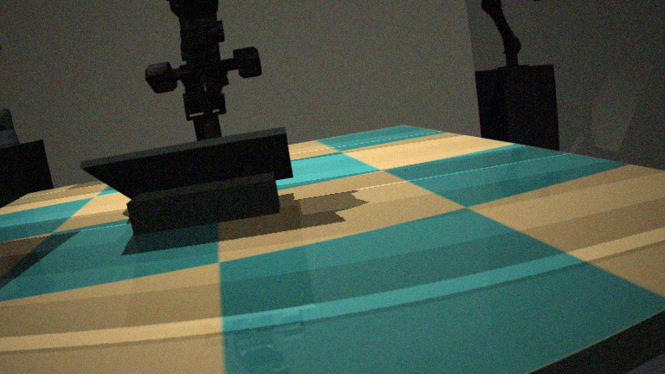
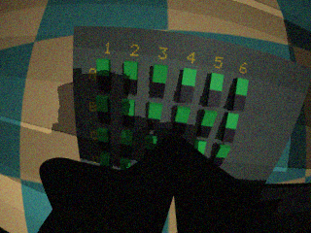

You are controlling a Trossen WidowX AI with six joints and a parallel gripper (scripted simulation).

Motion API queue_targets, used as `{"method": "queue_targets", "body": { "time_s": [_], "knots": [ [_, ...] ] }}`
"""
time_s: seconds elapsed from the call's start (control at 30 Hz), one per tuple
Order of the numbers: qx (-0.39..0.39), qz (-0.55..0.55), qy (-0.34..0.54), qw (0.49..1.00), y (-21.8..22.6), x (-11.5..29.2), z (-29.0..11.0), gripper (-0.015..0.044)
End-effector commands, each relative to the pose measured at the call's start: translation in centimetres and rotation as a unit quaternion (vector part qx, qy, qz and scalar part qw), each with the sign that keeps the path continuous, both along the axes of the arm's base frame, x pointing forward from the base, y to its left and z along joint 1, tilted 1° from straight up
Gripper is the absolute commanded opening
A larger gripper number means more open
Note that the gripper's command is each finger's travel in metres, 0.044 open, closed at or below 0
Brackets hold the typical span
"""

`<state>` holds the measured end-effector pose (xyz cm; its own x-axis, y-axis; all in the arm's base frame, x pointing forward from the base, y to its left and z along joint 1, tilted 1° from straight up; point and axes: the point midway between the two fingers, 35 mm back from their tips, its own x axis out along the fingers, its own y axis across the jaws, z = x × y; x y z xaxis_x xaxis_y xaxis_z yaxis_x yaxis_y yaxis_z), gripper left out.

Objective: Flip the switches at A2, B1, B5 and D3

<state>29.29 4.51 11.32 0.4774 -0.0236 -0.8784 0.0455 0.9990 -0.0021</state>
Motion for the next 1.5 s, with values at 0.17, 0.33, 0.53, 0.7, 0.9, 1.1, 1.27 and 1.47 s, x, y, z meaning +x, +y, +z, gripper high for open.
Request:
{"method": "queue_targets", "body": {
  "time_s": [0.17, 0.33, 0.53, 0.7, 0.9, 1.1, 1.27, 1.47],
  "knots": [
    [-0.003, 0.003, -0.001, 1.0, -4.4, 0.1, -0.4, 0.0],
    [-0.003, 0.003, 0.009, 1.0, -4.5, 1.4, -2.8, 0.0],
    [-0.003, 0.003, 0.008, 1.0, -4.5, 1.8, -3.5, 0.0],
    [-0.003, 0.003, 0.008, 1.0, -4.5, 2.0, -3.8, 0.0],
    [-0.003, 0.003, 0.008, 1.0, -4.5, 2.4, -4.6, 0.0],
    [-0.003, 0.003, 0.008, 1.0, -4.5, 2.6, -4.9, 0.0],
    [-0.003, 0.003, 0.008, 1.0, -4.5, 2.6, -4.9, 0.0],
    [-0.003, 0.003, 0.008, 1.0, -4.5, 2.6, -4.9, 0.0]
  ]
}}
